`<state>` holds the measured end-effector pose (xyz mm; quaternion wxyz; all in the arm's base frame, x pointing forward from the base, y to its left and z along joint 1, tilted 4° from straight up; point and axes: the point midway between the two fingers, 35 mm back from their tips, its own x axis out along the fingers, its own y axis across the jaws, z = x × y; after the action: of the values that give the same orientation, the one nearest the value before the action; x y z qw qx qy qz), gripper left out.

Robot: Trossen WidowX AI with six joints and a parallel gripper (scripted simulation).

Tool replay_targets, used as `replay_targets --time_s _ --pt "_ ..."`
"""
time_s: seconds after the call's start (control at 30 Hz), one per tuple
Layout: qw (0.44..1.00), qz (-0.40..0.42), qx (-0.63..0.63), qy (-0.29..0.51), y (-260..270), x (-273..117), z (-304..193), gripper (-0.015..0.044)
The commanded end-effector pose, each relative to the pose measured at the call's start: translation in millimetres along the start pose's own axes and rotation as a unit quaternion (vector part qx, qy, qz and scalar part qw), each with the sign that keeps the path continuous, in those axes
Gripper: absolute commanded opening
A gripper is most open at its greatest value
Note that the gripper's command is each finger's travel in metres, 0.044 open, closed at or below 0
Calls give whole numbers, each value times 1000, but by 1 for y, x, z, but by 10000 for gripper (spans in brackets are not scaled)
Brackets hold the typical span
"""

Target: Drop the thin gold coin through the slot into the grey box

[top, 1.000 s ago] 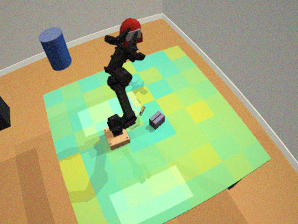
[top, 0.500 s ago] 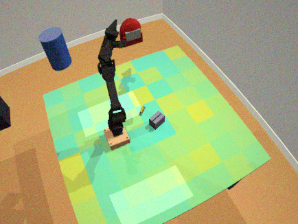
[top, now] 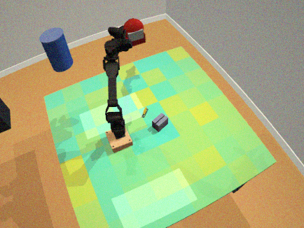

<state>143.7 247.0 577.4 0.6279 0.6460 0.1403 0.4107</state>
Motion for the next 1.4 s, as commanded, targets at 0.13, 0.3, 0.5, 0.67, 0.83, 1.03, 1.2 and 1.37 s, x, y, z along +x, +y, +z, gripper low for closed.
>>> replay_targets --time_s 0.13,0.3,0.5,0.67,0.83,1.03,1.2,1.37 --pt "983 -110 -143 18 -77 17 0 161" --pt "937 -219 -268 54 -152 20 9 161" --pt "839 -355 -391 132 -247 2 30 161" --pt "726 -458 -457 233 -321 -36 53 161" --pt "607 -531 -472 355 -380 -91 74 161" --pt "469 -569 -419 530 -426 -178 90 161" --pt "441 -567 -394 574 -431 -202 86 161" --pt "441 -567 -394 574 -433 -203 86 161"
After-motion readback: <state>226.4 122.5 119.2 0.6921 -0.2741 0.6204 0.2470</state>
